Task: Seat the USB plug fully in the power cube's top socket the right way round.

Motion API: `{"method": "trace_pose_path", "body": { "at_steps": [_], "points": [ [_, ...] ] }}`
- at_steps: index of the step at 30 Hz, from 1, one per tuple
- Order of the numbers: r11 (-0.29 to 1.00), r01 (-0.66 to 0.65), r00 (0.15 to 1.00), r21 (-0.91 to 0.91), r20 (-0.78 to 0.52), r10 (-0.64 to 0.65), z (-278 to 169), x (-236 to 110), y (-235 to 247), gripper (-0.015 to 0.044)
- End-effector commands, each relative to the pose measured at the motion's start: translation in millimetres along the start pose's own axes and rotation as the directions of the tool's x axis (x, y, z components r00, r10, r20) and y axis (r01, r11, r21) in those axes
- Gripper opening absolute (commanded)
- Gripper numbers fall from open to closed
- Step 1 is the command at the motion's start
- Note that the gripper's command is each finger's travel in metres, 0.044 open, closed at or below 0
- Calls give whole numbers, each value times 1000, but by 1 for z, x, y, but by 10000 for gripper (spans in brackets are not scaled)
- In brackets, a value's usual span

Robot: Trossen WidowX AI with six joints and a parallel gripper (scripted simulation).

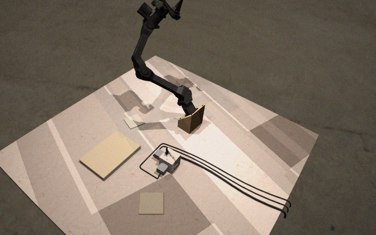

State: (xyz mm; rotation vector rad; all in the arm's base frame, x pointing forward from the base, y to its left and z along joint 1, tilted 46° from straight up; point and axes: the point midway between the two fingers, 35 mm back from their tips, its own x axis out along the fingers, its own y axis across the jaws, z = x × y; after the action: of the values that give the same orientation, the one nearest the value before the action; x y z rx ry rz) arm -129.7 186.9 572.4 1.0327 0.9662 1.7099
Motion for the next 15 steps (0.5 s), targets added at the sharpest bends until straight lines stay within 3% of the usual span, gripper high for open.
{"method": "trace_pose_path", "body": {
  "at_steps": [1,9,15],
  "points": [
    [1000,6,1000,-5,5,-6,0,2,-2,426],
    [944,313,937,-103,198,-289,1,68,-92,440],
    [837,538,810,-99,335,-481,33,103,-174,440]
  ]
}}
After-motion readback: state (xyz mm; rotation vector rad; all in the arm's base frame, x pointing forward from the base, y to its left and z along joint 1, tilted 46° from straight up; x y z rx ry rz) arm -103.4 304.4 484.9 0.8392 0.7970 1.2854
